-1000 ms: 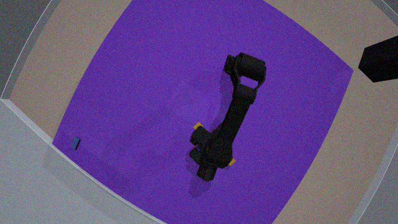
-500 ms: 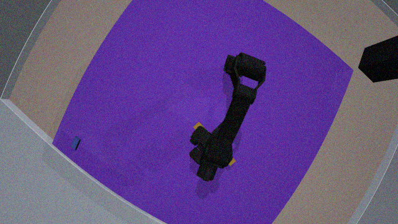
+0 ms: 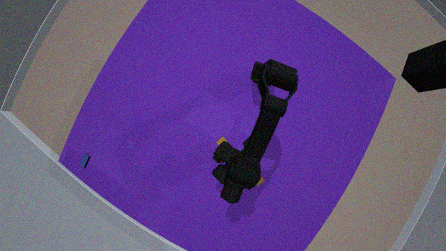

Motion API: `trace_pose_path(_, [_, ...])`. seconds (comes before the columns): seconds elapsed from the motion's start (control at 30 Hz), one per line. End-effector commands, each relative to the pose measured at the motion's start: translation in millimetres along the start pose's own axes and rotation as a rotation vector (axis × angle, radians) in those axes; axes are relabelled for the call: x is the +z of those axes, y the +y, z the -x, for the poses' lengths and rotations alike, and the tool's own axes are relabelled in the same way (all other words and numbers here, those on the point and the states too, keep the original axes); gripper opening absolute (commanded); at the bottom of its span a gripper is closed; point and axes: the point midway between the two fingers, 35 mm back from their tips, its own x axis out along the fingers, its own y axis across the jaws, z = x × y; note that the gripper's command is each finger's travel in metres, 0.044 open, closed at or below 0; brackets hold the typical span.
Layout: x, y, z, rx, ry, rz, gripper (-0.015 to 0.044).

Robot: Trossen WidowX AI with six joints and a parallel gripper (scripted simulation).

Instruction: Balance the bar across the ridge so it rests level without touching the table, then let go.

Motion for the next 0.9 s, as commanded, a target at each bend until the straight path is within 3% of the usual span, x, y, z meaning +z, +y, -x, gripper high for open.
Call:
trace_pose_path(0.0, [-2,4,24,0.008,0.004,0.000,0.0440])
trace_pose_path(0.23, [0,0,95,0.008,0.004,0.000,0.0440])
trace_pose_path(0.87, [0,0,96,0.008,0.004,0.000,0.0440])
